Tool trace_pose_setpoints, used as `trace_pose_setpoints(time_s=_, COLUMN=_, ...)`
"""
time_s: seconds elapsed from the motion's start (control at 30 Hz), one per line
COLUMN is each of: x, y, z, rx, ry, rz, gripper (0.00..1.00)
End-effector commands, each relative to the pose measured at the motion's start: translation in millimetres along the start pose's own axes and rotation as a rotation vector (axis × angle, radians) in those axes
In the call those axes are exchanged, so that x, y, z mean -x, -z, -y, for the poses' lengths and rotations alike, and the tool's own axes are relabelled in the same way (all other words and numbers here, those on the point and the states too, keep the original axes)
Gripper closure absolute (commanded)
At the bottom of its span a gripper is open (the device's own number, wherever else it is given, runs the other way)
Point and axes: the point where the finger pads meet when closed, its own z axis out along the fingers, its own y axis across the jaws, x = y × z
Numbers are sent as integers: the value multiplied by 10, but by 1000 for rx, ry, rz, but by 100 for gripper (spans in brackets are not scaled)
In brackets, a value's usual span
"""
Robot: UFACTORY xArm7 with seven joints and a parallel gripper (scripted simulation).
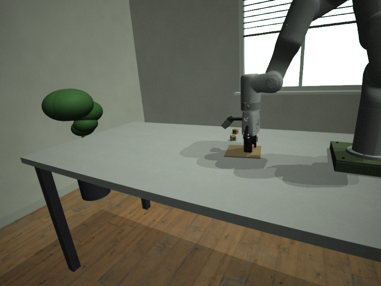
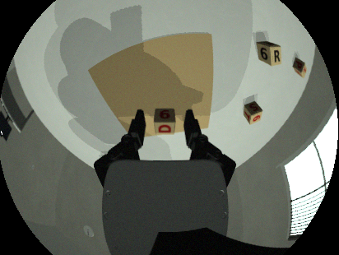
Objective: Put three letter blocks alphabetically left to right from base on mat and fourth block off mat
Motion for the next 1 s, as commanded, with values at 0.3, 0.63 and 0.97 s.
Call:
trace_pose_setpoints(time_s=0.3, x=-15, y=11, z=1, rx=0, ry=0, rz=-4, gripper=37)
trace_pose_setpoints(time_s=0.63, x=-15, y=11, z=1, rx=0, ry=0, rz=-4, gripper=37)
trace_pose_setpoints(time_s=0.97, x=-15, y=11, z=1, rx=0, ry=0, rz=-4, gripper=58)
